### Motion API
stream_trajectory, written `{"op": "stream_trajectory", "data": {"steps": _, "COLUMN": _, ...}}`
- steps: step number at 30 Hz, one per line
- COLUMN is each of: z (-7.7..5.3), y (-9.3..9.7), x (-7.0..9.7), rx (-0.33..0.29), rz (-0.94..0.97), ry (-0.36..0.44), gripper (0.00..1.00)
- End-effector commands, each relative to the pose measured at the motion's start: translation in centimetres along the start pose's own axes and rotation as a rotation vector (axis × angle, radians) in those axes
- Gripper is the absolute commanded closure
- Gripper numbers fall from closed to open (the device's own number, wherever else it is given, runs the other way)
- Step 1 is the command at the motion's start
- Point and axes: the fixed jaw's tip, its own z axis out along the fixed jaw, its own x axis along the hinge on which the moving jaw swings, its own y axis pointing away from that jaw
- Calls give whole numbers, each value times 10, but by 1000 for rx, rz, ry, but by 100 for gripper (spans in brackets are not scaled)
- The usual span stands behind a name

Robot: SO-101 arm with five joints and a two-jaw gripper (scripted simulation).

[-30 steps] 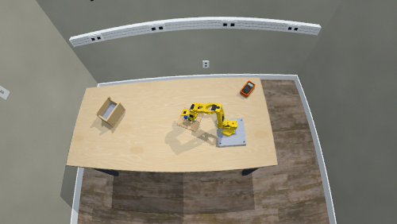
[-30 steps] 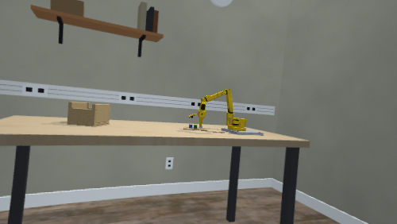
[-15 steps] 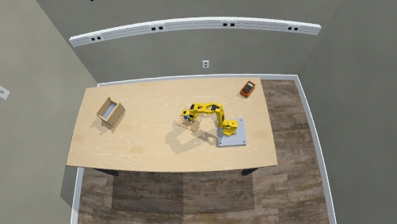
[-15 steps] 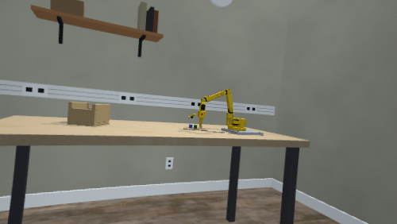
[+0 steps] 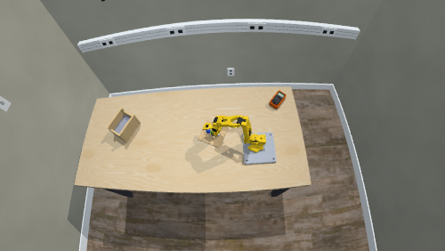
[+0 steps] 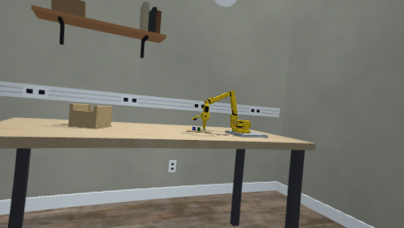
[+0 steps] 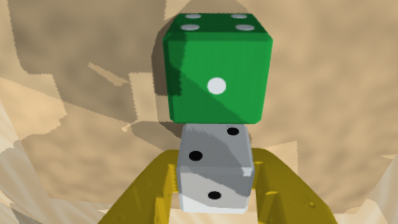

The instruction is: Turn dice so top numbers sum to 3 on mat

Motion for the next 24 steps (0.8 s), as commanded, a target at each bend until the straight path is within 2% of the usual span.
{"op": "stream_trajectory", "data": {"steps": 1, "z": 5, "y": -1, "x": 5, "rx": 0, "rz": -3, "ry": 27, "gripper": 92}}
{"op": "stream_trajectory", "data": {"steps": 14, "z": 5, "y": -1, "x": 5, "rx": 0, "rz": -3, "ry": 27, "gripper": 88}}
{"op": "stream_trajectory", "data": {"steps": 24, "z": 5, "y": -1, "x": 5, "rx": 0, "rz": -3, "ry": 27, "gripper": 80}}
